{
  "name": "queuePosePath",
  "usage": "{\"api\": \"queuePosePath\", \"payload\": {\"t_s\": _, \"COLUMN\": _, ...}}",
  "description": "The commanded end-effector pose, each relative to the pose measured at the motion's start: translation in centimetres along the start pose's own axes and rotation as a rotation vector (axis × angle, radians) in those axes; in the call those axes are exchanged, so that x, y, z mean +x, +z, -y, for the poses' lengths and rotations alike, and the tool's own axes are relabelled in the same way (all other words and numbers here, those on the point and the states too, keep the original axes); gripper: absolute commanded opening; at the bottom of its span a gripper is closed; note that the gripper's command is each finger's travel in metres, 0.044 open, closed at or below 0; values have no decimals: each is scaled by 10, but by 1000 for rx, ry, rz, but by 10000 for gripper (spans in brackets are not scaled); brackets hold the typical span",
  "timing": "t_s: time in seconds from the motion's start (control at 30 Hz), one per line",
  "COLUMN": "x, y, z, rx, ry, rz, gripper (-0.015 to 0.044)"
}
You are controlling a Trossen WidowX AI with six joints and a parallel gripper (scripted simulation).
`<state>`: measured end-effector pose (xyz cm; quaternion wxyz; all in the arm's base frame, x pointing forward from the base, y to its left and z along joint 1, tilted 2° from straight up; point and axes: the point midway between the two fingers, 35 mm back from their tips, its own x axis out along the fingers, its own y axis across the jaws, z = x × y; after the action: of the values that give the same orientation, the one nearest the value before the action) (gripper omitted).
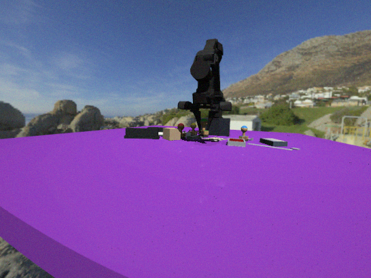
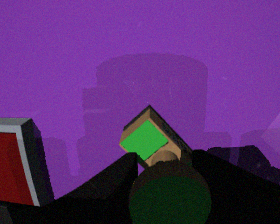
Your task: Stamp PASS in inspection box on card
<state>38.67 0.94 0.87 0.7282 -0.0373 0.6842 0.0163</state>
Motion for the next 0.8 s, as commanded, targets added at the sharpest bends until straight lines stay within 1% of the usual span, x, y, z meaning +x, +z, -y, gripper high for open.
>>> {"api": "queuePosePath", "payload": {"t_s": 0.0, "x": -2, "y": 0, "z": 0, "rx": 2, "ry": 2, "rz": -1, "gripper": 0}}
{"api": "queuePosePath", "payload": {"t_s": 0.77, "x": -14, "y": 0, "z": 0, "rx": 2, "ry": 3, "rz": -1, "gripper": 0}}
